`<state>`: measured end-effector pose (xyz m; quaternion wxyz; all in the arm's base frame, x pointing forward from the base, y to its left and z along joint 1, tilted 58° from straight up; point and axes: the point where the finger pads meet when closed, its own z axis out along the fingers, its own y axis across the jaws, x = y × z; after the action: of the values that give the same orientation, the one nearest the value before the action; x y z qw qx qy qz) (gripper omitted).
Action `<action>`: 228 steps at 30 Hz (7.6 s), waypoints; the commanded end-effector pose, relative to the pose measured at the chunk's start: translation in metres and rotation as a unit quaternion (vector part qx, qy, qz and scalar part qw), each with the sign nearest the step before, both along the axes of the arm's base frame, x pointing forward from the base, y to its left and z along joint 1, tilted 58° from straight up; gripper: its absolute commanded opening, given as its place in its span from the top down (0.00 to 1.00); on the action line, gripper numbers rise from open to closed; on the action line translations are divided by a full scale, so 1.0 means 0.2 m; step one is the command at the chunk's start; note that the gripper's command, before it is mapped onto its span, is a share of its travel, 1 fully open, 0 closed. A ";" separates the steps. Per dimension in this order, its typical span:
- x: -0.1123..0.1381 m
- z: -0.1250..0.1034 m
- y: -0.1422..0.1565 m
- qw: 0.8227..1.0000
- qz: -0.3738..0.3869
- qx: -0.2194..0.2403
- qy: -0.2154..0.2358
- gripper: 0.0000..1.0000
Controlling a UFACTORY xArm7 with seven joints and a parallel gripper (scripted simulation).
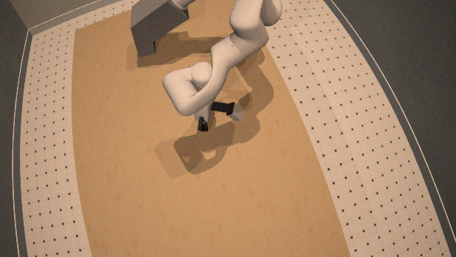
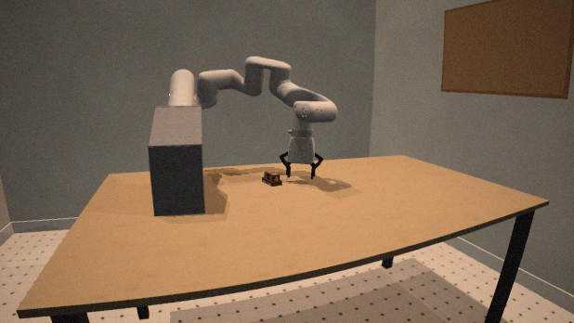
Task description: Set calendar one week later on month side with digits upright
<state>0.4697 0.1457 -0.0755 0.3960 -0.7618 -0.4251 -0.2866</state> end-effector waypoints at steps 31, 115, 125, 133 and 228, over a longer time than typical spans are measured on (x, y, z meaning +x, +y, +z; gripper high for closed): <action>0.02 0.01 -0.22 1.000 -0.001 -0.001 -0.001 0.00; 0.06 -0.14 -0.10 1.000 -0.001 -0.001 -0.001 0.00; 0.06 -0.14 -0.10 1.000 -0.001 -0.001 -0.001 0.00; 0.06 -0.14 -0.10 1.000 -0.001 -0.001 -0.001 0.00; -0.35 -0.23 -0.32 0.924 -0.202 0.038 0.323 0.00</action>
<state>0.4103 0.0854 -0.1155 0.4741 -0.8652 -0.1104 -0.1204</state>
